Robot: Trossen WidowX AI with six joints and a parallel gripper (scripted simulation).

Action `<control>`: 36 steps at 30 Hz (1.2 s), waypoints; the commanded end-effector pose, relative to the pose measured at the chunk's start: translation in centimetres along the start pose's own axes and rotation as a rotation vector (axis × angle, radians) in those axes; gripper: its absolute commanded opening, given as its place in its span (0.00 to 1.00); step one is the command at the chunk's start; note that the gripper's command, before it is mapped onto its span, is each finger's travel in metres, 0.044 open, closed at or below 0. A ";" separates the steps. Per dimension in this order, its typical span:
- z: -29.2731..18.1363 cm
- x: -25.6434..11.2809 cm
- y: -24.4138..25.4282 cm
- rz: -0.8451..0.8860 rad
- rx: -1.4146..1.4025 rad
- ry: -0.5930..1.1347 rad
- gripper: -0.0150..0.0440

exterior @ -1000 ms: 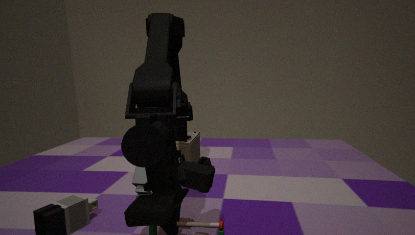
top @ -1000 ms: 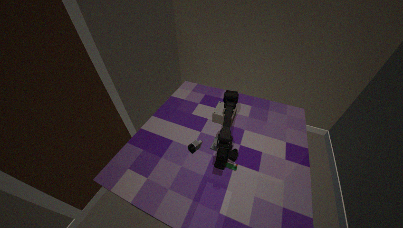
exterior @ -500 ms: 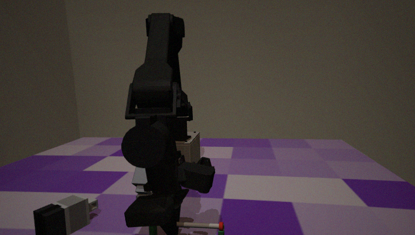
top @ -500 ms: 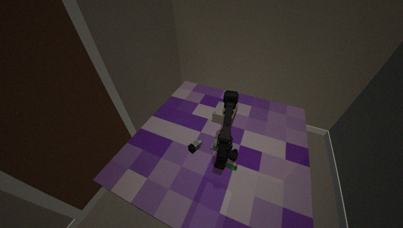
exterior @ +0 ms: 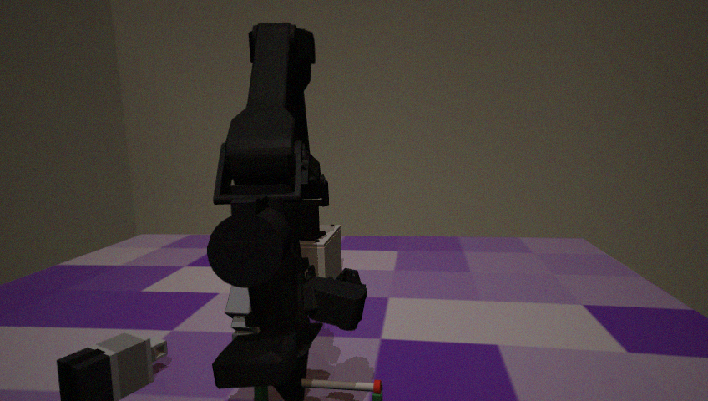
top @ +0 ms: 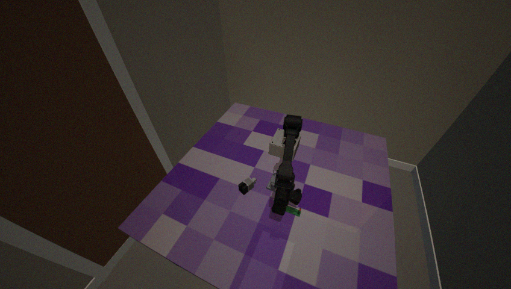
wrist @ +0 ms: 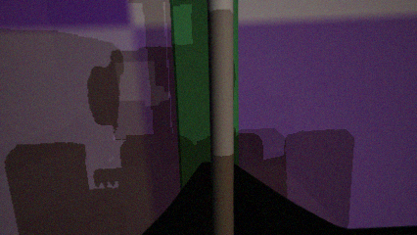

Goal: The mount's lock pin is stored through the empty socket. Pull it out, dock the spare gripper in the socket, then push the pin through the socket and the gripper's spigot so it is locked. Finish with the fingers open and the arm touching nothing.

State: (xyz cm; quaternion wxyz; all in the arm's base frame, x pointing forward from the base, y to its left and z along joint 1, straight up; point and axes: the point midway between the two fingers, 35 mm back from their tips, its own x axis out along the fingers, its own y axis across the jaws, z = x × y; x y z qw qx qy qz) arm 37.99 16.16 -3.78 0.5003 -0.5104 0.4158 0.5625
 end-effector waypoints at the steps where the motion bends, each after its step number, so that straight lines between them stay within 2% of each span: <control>1: 0.0 0.0 0.0 0.000 0.000 0.000 0.30; 12: 0.0 0.0 0.0 0.000 0.000 0.000 0.79; 17: 0.2 -1.4 0.1 0.003 0.001 0.000 1.00; 36: 0.8 -6.3 0.0 -0.002 0.000 0.000 1.00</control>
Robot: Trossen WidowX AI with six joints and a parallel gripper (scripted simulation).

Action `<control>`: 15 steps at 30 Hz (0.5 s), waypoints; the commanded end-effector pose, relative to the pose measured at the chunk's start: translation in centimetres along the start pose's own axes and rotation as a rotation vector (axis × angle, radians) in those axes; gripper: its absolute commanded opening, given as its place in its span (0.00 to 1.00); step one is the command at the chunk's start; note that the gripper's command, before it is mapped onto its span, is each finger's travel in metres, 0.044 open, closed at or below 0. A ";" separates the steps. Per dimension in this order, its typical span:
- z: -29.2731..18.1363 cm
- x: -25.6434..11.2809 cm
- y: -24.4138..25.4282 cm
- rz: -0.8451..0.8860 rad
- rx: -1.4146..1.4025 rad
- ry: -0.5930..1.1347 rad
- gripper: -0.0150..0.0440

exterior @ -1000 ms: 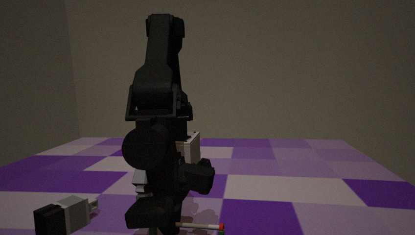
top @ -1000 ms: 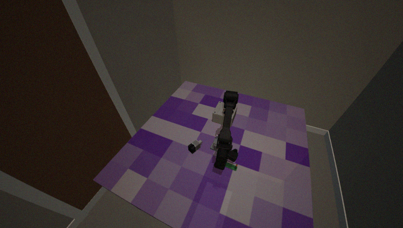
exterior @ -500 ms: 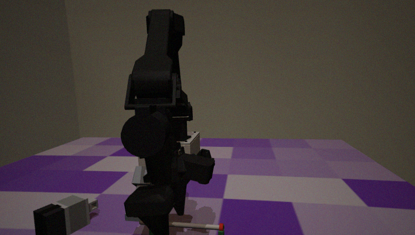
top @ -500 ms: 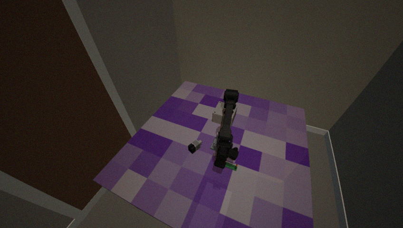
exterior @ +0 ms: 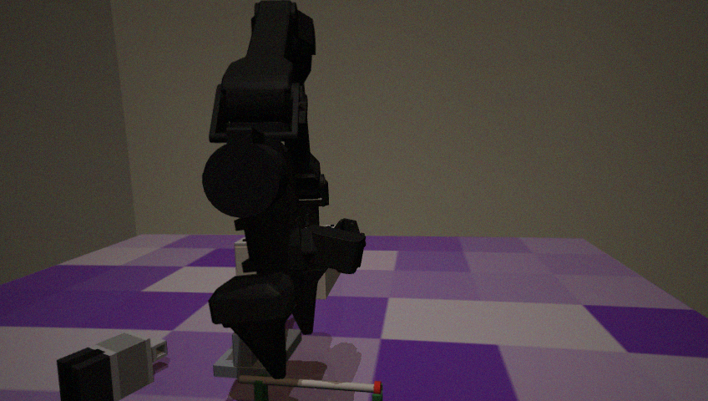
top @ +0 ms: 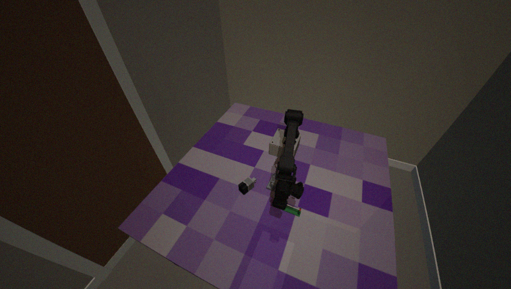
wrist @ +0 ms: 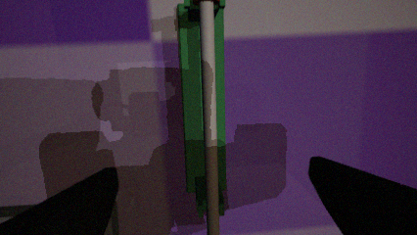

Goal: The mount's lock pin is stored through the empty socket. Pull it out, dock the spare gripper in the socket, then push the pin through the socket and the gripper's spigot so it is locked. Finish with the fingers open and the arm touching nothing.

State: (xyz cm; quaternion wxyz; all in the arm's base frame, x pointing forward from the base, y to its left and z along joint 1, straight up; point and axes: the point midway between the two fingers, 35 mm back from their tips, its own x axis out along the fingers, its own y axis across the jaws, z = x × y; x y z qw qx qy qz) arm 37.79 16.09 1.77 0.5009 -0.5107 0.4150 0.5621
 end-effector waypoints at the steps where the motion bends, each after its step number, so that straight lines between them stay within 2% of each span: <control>1: 0.1 -1.1 0.0 0.000 0.000 0.000 1.00; 12: 0.5 -3.9 -0.1 -0.003 0.000 -0.001 1.00; 15: 0.5 -3.4 -0.2 -0.004 0.000 -0.001 1.00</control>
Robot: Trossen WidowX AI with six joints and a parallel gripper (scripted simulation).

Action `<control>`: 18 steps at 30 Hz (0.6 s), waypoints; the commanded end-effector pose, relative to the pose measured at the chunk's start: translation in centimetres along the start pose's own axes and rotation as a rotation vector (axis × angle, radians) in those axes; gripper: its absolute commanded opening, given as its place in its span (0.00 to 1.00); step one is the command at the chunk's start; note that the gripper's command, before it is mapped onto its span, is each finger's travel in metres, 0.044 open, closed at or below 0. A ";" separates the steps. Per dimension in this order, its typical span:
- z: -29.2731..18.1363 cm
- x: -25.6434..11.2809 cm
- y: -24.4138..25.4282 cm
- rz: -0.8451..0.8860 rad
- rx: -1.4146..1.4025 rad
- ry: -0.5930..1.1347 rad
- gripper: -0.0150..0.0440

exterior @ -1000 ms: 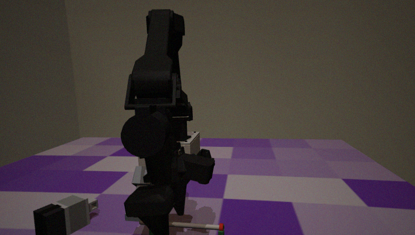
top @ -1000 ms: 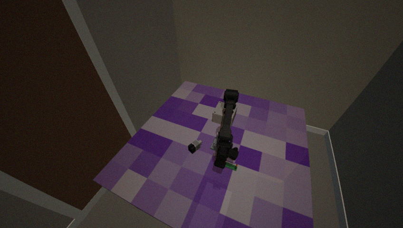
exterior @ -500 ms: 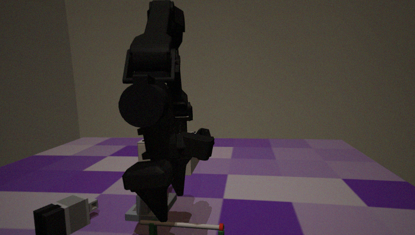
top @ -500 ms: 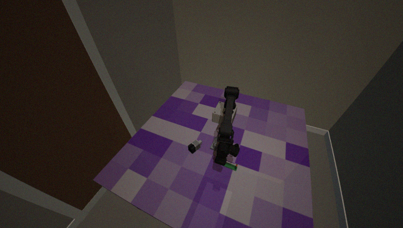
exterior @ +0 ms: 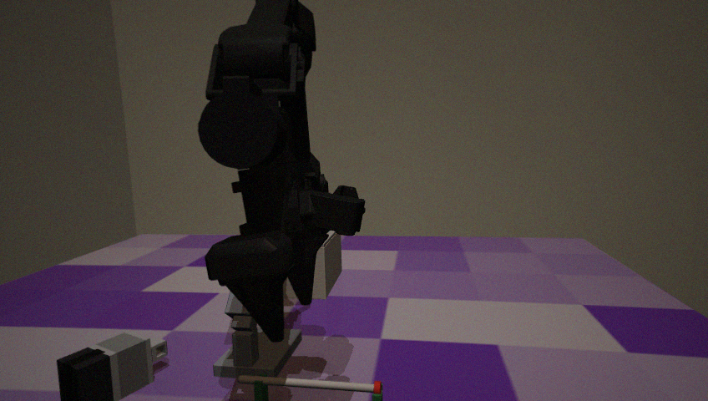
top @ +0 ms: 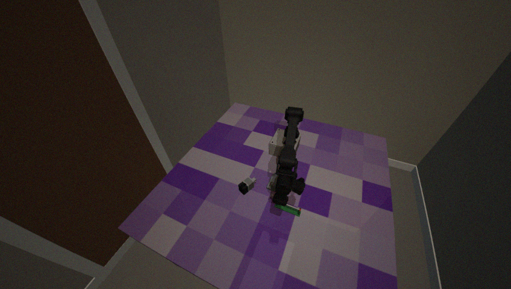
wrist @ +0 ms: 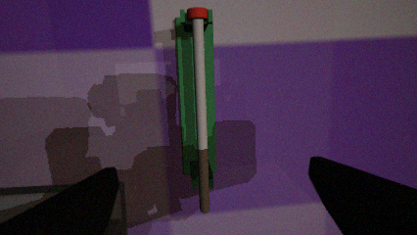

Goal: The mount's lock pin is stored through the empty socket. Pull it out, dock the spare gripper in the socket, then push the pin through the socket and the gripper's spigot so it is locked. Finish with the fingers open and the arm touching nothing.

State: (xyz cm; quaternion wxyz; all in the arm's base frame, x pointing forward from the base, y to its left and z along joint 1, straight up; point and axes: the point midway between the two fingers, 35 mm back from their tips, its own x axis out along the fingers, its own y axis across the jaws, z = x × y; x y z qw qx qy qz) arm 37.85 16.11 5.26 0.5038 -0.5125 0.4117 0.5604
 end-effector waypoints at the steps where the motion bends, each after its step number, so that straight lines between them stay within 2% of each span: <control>1: 0.0 -0.4 0.0 0.006 0.001 0.001 1.00; 9: 0.7 -5.7 -0.1 0.004 0.001 0.001 1.00; 12: 0.4 -4.9 -0.3 -0.002 0.023 0.001 1.00; 14: -1.9 -5.0 -0.6 -0.008 0.209 0.016 1.00; 18: -8.8 -5.4 -0.8 -0.033 0.766 0.056 1.00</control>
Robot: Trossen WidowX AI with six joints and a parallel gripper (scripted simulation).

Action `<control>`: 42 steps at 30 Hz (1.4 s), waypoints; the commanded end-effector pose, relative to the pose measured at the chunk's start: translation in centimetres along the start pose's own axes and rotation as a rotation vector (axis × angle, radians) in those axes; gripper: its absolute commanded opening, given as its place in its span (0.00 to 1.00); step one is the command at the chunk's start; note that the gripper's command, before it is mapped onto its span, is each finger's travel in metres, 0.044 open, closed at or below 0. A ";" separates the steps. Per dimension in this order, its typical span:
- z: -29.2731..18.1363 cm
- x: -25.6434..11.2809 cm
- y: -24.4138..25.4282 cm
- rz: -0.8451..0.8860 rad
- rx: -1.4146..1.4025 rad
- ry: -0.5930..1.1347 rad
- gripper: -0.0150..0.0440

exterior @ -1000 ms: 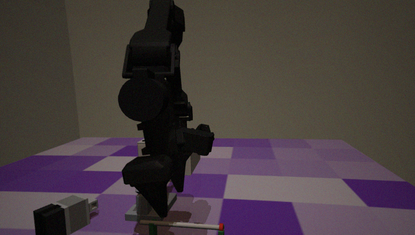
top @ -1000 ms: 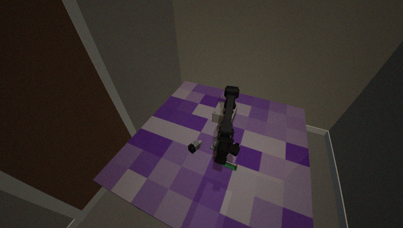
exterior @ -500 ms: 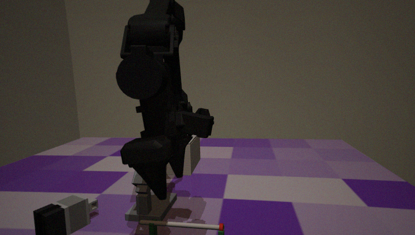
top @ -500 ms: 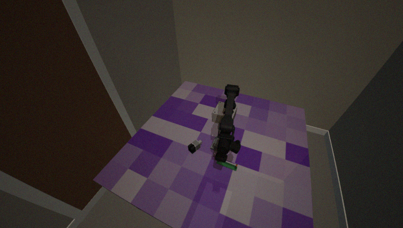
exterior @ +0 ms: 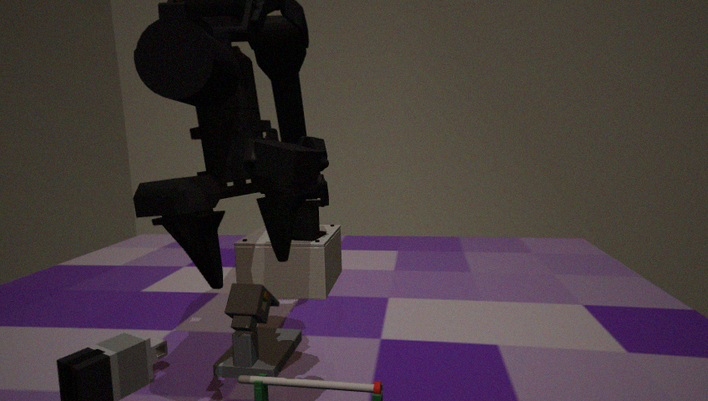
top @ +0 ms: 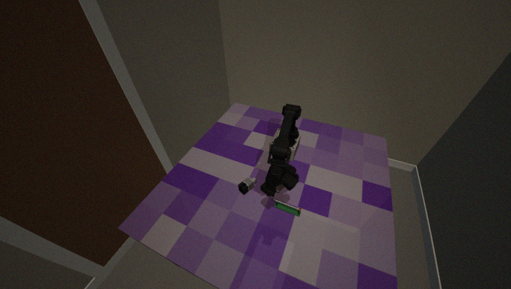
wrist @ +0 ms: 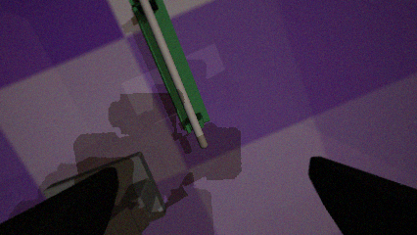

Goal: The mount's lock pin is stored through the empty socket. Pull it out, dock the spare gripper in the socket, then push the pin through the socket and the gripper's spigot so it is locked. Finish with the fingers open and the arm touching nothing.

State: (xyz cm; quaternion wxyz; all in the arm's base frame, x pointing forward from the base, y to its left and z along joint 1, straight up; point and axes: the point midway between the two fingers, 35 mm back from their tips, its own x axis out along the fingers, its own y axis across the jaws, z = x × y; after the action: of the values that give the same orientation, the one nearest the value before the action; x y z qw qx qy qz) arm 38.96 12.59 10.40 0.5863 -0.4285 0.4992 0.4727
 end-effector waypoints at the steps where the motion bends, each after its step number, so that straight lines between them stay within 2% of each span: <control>1: -6.8 0.2 -2.3 -0.021 0.526 0.049 1.00; 14: -19.9 -0.5 -3.4 -0.109 1.588 0.103 1.00; 25: -20.3 -0.1 -3.3 -0.111 1.606 0.104 1.00; 34: -20.6 6.0 -3.4 -0.110 1.613 0.104 1.00; 42: -20.8 7.0 -3.4 -0.109 1.614 0.104 1.00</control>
State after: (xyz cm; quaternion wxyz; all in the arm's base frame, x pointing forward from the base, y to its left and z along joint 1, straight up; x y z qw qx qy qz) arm 38.87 -7.32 1.18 0.7117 0.0813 0.6932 -0.0801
